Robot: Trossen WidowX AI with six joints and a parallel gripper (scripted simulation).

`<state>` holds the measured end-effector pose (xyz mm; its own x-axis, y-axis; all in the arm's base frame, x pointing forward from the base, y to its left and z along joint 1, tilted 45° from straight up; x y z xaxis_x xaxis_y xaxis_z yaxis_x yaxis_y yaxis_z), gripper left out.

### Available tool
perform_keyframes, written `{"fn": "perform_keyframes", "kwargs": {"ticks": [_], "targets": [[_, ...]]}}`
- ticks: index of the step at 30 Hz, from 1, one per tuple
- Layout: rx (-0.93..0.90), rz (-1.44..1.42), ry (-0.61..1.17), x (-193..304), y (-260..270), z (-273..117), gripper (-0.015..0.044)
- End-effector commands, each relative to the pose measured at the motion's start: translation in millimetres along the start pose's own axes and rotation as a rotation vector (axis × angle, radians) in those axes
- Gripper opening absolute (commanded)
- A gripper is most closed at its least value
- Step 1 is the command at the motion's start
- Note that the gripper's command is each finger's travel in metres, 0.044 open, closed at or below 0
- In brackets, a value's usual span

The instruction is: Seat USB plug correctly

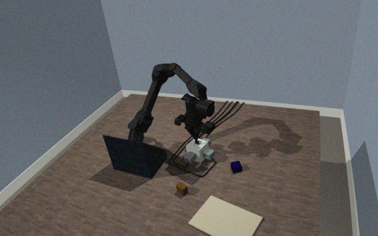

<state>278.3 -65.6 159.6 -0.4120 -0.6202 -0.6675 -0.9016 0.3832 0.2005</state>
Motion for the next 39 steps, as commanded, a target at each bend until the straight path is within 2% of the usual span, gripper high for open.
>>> {"fn": "perform_keyframes", "kwargs": {"ticks": [1, 39], "targets": [[0.0, -0.001, 0.0, 0, 0, 0, 0.0], [0.0, 0.0, 0.001, 0, 0, -20, 0.0]]}}
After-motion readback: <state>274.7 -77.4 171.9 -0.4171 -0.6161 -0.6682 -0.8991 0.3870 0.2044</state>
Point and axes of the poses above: the point midway between the two fingers, 35 mm back from their tips, its own z axis out along the fingers, its own y axis across the jaws, x = y × z, the point moved 8 cm from there along -z, back along the fingers, and after that the axes turned 7 degrees about z, right-handed, at the moved point
